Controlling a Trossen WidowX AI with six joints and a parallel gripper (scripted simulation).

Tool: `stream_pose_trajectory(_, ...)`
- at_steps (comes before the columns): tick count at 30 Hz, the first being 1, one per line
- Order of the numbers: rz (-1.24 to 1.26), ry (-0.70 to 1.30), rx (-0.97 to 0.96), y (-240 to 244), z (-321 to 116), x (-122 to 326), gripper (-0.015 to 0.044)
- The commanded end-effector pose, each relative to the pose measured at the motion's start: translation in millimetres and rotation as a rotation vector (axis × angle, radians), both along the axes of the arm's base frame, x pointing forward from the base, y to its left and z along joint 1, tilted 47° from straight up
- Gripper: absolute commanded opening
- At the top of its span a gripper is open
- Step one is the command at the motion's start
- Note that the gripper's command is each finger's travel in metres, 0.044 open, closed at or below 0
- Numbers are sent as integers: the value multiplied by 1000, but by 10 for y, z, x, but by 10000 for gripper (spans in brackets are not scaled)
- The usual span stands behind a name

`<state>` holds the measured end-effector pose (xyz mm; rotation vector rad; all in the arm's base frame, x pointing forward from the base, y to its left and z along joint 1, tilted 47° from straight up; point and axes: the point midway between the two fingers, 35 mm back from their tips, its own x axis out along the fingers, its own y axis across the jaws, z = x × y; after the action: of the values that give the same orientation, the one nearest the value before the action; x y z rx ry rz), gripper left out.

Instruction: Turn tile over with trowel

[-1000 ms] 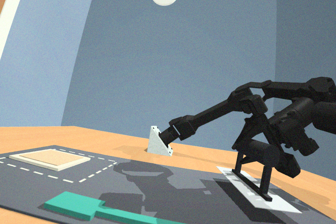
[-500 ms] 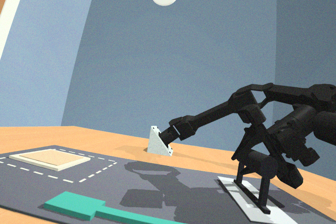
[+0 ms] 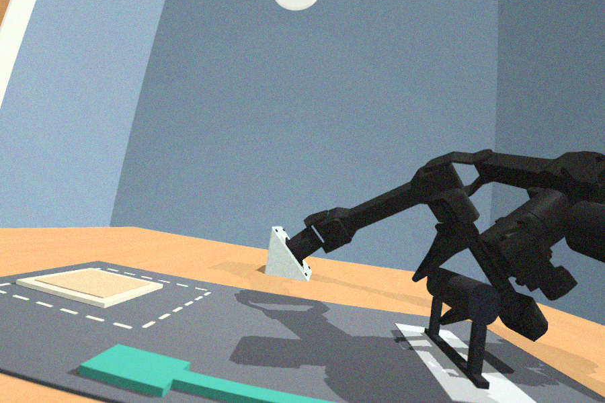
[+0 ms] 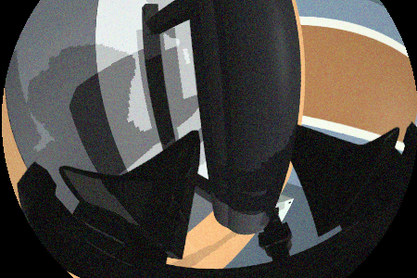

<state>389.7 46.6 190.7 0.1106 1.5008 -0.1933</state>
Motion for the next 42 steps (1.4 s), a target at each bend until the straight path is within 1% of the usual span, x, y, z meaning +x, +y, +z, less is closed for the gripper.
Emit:
stream_pose_trajectory(1,-4,-1,0,1,0,4,300)
stream_pose_trajectory(5,-4,-1,0,1,0,4,300)
stream_pose_trajectory(7,0,1,-1,-82,37,-62,300)
stream_pose_trajectory(12,0,10,-6,-615,245,-607,300)
stream_pose_trajectory(15,0,13,-7,-742,283,-790,300)
stream_pose_trajectory(42,0,13,-7,-742,283,-790,300)
